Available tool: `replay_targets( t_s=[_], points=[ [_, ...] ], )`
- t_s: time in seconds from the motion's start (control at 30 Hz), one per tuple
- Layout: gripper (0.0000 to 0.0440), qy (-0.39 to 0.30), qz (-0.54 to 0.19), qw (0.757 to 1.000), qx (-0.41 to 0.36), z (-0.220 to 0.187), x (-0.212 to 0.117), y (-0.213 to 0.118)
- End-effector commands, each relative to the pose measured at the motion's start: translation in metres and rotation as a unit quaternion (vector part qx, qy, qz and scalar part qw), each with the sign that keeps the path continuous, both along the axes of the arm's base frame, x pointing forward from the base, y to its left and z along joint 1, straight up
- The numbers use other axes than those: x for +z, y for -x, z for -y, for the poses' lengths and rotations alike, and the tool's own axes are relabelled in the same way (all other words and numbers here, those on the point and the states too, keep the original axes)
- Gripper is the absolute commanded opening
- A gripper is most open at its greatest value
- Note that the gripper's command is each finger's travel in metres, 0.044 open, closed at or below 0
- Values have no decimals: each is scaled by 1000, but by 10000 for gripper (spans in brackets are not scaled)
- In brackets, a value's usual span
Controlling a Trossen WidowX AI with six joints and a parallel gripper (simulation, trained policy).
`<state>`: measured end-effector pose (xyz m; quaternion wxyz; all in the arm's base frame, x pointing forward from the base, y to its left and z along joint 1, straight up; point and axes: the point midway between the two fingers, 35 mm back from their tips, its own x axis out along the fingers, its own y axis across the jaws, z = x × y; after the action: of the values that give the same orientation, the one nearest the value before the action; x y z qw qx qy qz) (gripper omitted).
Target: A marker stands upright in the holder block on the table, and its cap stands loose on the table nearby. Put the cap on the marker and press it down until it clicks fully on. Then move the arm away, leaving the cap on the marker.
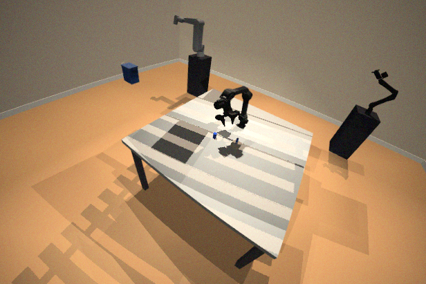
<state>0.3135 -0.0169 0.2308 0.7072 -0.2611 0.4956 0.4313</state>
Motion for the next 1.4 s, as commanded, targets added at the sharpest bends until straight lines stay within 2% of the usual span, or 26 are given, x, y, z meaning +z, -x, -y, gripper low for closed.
replay_targets(
  t_s=[0.0,0.87,1.37],
  points=[
    [318,11,-7,1000,-3,14,-6,-3],
    [309,69,-79,994,-14,80,-56,-10],
    [296,100,-119,988,10,98,-96,-15]
  ],
)
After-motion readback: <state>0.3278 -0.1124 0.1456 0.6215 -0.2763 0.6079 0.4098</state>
